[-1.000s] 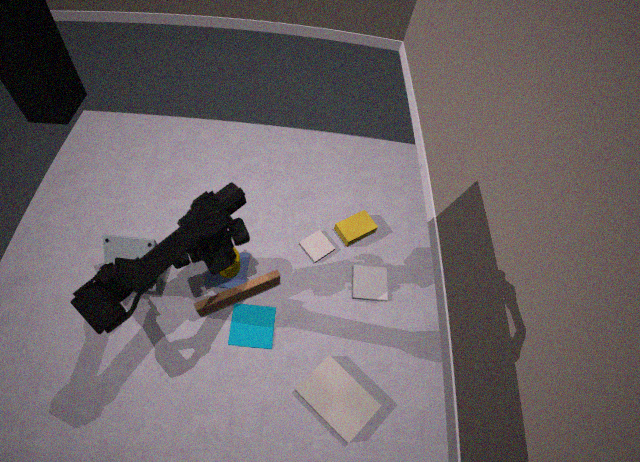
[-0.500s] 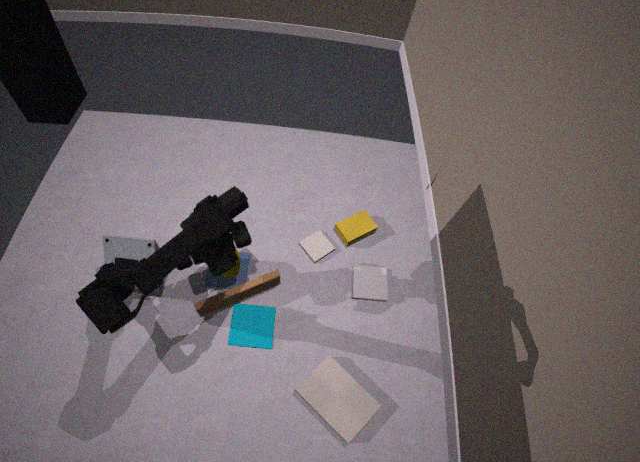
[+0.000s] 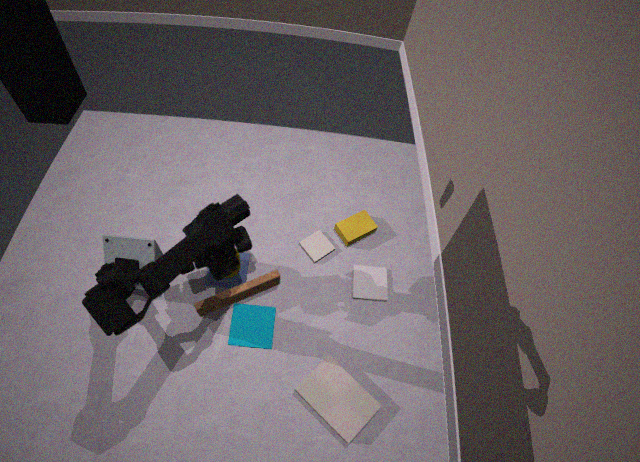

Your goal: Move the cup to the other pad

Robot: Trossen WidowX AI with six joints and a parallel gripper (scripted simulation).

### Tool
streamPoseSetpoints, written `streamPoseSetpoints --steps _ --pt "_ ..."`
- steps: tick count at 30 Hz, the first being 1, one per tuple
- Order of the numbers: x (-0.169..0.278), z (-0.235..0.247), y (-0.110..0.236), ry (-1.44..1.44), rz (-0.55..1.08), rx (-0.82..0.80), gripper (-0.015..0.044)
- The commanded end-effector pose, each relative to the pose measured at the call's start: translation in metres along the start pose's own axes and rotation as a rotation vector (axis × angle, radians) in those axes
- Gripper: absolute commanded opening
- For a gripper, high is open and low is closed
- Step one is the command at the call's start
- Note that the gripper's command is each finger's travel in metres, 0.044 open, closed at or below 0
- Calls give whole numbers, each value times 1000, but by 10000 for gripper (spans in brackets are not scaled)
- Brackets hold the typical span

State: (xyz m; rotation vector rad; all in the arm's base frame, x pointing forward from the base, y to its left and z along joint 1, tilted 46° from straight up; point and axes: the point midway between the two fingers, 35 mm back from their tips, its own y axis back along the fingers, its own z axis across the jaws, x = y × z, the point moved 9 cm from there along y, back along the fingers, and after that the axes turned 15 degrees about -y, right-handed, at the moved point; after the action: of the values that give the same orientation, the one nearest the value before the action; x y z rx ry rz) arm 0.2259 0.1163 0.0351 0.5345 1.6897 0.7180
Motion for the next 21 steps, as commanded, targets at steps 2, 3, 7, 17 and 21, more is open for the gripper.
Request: streamPoseSetpoints --steps 2,3,7,17,21 --pt "1 -2 -11 9 -7 3 167" --pt "0 -2 -13 9 -7 3 167" --pt "0 -2 -19 8 -8 4 167" --pt "0 -2 -20 3 -4 4 160" --pt "0 -2 -20 3 -4 4 133"
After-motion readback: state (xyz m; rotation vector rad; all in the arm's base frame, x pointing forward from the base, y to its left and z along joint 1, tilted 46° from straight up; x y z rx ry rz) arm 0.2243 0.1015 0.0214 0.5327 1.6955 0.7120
